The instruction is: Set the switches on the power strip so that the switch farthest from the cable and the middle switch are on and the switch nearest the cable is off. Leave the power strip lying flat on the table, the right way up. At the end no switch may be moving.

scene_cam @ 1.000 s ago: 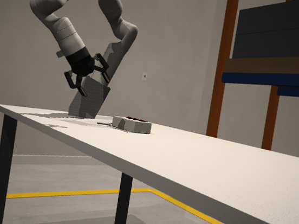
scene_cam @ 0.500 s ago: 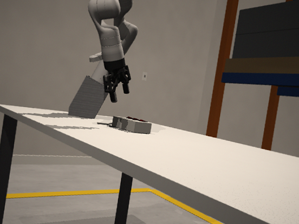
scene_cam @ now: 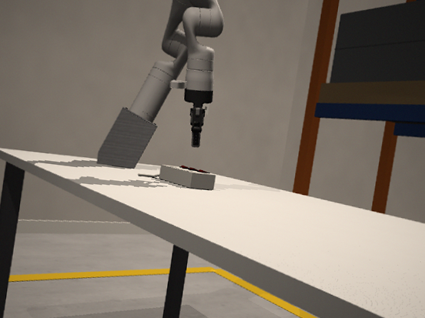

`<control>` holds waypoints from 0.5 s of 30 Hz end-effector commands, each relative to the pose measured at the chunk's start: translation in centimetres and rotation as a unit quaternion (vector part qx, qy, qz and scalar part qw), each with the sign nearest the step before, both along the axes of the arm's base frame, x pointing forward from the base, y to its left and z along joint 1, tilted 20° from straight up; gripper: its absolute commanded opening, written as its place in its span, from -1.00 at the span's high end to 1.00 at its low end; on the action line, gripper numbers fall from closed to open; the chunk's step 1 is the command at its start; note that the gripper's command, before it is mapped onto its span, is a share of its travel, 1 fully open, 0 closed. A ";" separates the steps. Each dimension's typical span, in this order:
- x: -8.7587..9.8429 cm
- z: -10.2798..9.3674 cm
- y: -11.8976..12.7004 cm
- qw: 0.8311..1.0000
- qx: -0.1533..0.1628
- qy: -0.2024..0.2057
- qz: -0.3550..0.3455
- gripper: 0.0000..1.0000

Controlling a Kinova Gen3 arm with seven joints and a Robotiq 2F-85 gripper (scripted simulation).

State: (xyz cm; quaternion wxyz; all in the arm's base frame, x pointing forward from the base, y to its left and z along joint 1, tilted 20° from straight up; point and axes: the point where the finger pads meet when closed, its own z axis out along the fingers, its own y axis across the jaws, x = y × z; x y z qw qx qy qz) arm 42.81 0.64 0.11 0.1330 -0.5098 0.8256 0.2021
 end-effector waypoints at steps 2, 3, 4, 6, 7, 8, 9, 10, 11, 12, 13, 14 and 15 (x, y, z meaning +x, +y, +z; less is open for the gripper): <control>-0.3 1.2 2.7 0.997 -0.036 -0.046 0.050 -1.00; -0.3 1.2 2.7 0.997 -0.036 -0.046 0.050 -1.00; -0.3 1.2 2.7 0.997 -0.036 -0.046 0.050 -1.00; -0.5 1.4 3.4 0.995 -0.046 -0.058 0.066 -1.00; -0.5 1.4 3.7 0.994 -0.050 -0.064 0.073 -1.00; -0.6 1.5 3.9 0.993 -0.054 -0.069 0.080 -1.00; -0.7 1.5 4.2 0.992 -0.058 -0.073 0.085 -1.00; -0.7 1.6 4.4 0.991 -0.061 -0.077 0.090 -1.00; -0.8 1.6 4.6 0.990 -0.064 -0.081 0.095 -1.00; -0.8 1.7 4.8 0.989 -0.066 -0.084 0.099 -1.00; -0.8 1.7 4.9 0.989 -0.068 -0.086 0.102 -1.00; -0.9 1.7 5.0 0.988 -0.069 -0.089 0.104 -1.00; -0.9 1.8 5.1 0.988 -0.070 -0.090 0.106 -1.00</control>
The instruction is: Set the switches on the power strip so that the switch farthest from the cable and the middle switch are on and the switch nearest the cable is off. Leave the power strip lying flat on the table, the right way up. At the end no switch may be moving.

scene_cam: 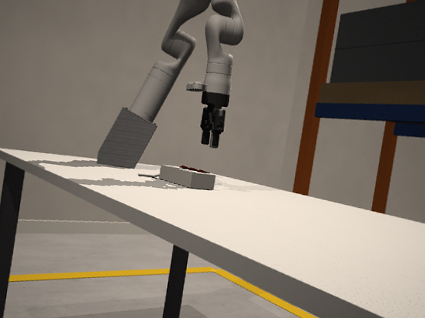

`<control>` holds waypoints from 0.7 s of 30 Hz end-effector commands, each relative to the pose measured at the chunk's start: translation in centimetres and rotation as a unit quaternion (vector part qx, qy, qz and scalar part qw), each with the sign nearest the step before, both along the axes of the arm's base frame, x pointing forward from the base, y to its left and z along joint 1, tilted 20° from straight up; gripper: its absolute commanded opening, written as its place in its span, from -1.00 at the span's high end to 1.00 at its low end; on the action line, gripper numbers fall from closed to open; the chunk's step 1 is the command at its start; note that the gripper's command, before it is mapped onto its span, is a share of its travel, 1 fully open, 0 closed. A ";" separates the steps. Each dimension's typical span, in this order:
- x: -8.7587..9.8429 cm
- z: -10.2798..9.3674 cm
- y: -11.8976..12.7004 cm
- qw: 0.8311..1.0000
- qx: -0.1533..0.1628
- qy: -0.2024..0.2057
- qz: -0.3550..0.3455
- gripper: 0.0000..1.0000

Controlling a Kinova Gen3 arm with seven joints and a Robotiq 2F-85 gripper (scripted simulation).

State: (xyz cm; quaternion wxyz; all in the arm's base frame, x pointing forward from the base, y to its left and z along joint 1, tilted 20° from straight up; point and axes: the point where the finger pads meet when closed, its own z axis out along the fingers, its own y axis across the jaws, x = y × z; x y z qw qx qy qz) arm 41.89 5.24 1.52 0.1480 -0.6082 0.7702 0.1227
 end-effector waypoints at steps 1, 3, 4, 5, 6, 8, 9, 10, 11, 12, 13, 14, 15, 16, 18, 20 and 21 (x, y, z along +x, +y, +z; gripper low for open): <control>0.0 0.4 0.6 1.000 -0.011 -0.012 0.012 -1.00; 0.0 0.4 0.7 1.000 -0.012 -0.014 0.014 -1.00; 0.0 0.4 0.7 1.000 -0.013 -0.014 0.015 -1.00; 0.0 0.4 0.7 1.000 -0.013 -0.014 0.015 -1.00; 0.0 0.4 0.7 1.000 -0.013 -0.014 0.015 -1.00; 0.0 0.4 0.7 1.000 -0.013 -0.015 0.015 -1.00; 0.1 0.4 0.7 1.000 -0.013 -0.015 0.015 -1.00; 0.1 0.4 0.7 1.000 -0.013 -0.015 0.015 -1.00; 0.1 0.4 0.7 1.000 -0.013 -0.015 0.015 -1.00; 0.1 0.4 0.7 1.000 -0.013 -0.015 0.015 -1.00; 0.1 0.4 0.7 1.000 -0.013 -0.015 0.015 -1.00; 0.1 0.4 0.7 1.000 -0.013 -0.015 0.015 -1.00; 0.1 0.4 0.7 1.000 -0.013 -0.015 0.015 -1.00; 0.1 0.4 0.7 1.000 -0.013 -0.015 0.015 -1.00; 0.1 0.4 0.7 1.000 -0.013 -0.015 0.015 -1.00; 0.1 0.4 0.7 1.000 -0.013 -0.015 0.015 -1.00; 0.1 0.4 0.7 1.000 -0.013 -0.015 0.015 -1.00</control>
